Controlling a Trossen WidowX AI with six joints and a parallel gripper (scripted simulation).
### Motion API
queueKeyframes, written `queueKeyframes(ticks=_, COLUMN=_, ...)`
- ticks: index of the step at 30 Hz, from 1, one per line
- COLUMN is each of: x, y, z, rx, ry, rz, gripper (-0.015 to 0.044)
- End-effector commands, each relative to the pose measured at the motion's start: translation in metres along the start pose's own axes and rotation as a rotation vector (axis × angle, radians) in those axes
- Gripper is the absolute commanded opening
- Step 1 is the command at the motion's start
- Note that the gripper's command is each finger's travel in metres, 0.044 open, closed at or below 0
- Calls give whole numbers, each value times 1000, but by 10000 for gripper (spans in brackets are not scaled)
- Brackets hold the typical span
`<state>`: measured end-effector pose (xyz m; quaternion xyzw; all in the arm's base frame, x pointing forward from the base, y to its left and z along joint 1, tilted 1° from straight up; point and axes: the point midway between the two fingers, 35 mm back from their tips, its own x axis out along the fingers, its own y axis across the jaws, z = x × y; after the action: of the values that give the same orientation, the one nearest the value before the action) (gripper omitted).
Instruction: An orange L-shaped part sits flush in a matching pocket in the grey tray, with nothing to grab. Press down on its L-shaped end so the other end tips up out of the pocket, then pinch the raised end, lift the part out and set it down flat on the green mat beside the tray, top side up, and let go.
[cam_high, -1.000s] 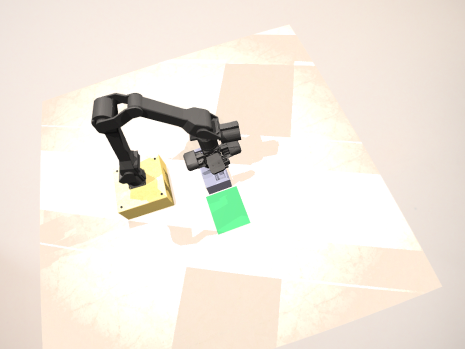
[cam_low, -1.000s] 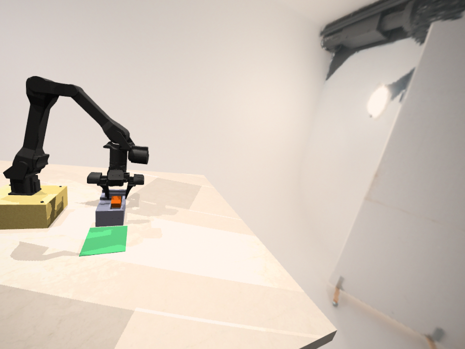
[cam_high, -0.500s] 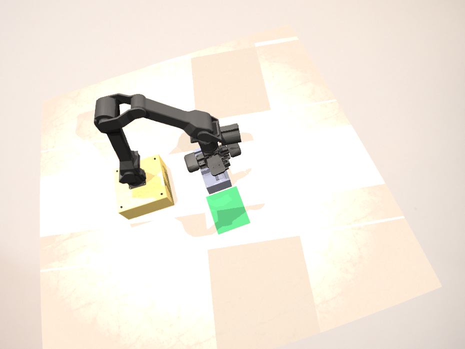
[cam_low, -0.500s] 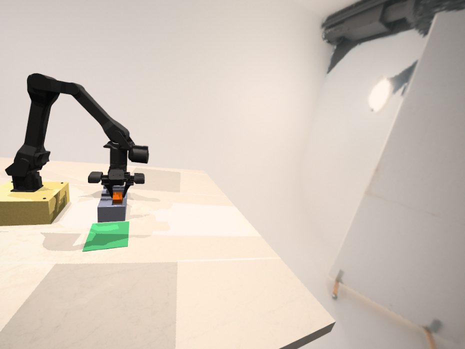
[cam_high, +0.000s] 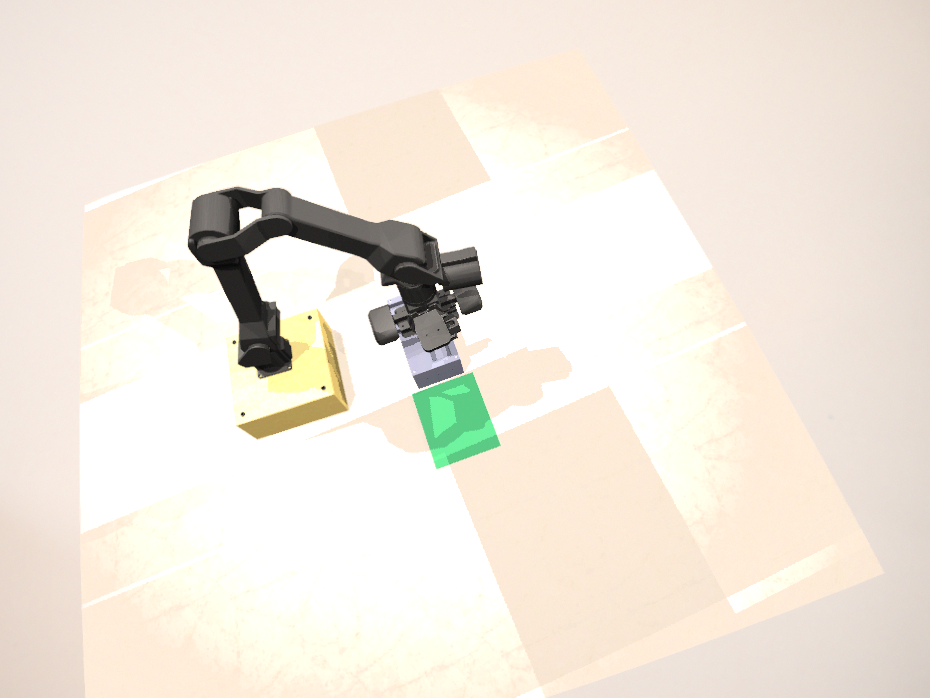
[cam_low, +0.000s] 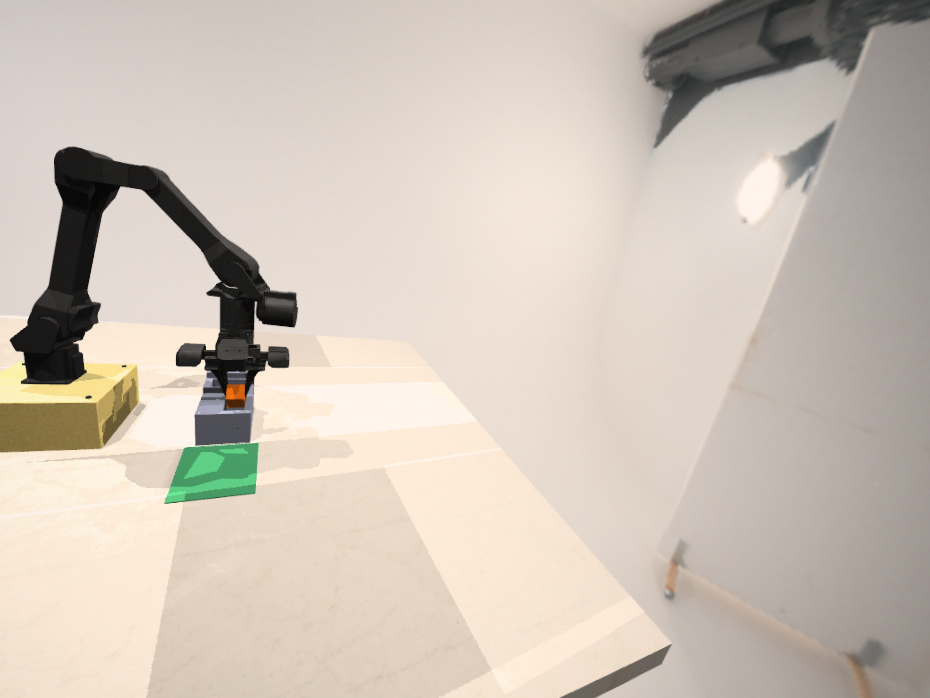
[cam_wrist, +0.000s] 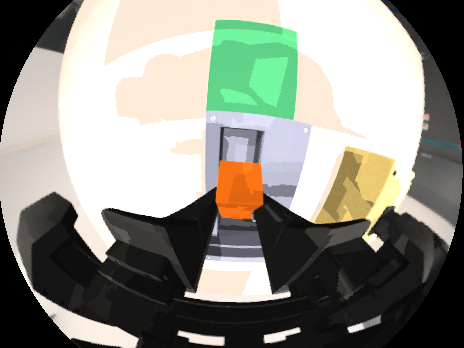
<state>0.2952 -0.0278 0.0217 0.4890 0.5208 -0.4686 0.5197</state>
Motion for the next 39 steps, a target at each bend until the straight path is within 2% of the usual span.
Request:
queueKeyframes(ticks=1, x=-1, y=0, z=0, rx=0, ry=0, rz=1, gripper=0)
queueKeyframes(ticks=39, x=-58, y=0, z=1, rx=4, ry=-6, rz=-2, gripper=0)
